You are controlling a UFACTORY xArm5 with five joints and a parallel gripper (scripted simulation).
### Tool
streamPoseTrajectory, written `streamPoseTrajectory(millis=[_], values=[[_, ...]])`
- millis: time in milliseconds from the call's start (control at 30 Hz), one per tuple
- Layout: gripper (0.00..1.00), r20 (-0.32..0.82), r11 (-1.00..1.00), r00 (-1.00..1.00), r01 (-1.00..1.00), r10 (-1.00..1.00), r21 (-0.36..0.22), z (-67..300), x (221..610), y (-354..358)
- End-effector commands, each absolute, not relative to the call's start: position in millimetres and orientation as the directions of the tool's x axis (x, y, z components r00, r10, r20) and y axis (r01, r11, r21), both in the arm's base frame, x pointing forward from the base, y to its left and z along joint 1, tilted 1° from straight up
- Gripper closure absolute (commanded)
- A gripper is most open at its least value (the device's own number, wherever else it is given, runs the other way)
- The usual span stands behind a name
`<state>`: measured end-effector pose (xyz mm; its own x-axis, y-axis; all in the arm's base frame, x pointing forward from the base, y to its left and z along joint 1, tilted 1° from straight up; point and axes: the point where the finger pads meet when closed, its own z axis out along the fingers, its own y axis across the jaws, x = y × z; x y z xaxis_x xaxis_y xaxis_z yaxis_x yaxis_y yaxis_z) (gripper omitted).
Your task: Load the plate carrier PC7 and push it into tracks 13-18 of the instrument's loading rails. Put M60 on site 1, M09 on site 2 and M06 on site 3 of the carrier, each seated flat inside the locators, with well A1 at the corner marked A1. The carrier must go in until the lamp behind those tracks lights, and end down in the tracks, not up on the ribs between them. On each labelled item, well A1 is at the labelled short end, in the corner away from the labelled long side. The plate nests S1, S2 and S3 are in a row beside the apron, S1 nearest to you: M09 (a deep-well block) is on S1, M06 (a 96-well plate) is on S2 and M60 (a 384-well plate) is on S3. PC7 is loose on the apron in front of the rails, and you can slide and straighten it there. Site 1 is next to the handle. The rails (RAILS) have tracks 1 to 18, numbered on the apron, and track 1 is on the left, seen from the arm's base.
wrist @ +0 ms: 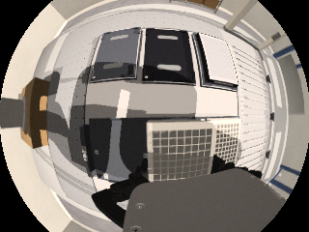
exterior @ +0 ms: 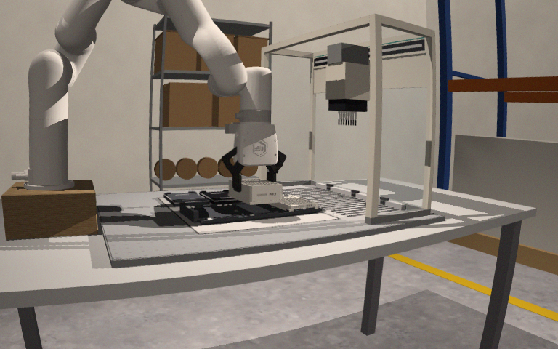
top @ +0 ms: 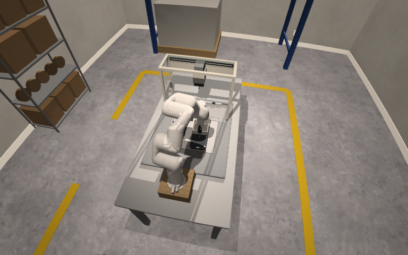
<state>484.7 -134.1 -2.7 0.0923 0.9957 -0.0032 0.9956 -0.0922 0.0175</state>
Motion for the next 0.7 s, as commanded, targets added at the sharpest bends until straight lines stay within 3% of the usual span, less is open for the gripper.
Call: streamPoseTrajectory(millis=[0, 667], values=[[1.0, 0.008, -0.092, 0.092, 0.995, 0.996, 0.024, -8.2, 486.4, -134.5], [1.0, 0.008, -0.092, 0.092, 0.995, 0.996, 0.024, -12.2, 486.5, -134.5]])
